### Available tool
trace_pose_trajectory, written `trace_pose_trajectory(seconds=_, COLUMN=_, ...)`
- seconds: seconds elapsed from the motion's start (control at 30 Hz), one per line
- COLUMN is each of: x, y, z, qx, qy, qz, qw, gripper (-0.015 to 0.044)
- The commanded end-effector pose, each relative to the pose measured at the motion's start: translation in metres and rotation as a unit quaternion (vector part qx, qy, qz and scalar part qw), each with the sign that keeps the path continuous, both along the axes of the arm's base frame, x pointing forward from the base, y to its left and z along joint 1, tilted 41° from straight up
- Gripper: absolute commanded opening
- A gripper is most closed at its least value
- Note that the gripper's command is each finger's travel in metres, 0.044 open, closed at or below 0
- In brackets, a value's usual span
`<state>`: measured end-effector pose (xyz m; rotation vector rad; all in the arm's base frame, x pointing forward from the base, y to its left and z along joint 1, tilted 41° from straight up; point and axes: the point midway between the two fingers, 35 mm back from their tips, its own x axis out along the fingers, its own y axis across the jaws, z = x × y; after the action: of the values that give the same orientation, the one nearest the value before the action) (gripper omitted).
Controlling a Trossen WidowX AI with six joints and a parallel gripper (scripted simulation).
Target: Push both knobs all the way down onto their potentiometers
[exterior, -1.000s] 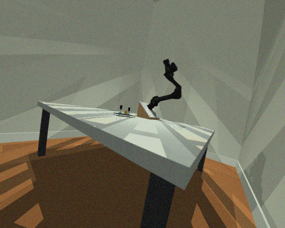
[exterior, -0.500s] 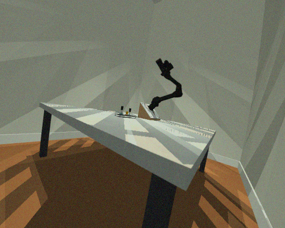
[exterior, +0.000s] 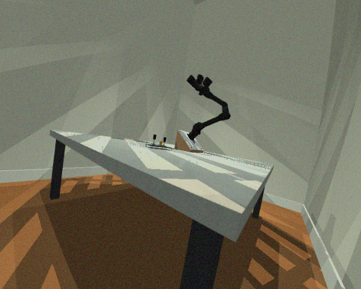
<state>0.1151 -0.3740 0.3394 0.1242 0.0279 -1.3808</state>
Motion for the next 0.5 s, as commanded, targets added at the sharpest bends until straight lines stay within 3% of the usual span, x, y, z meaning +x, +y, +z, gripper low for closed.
trace_pose_trajectory(seconds=0.0, x=0.03, y=0.001, z=-0.017, qx=0.031, qy=0.032, qz=0.051, qw=0.998, gripper=0.0)
trace_pose_trajectory(seconds=0.47, x=0.115, y=0.031, z=-0.084, qx=0.134, qy=0.123, qz=0.211, qw=0.961, gripper=0.0)
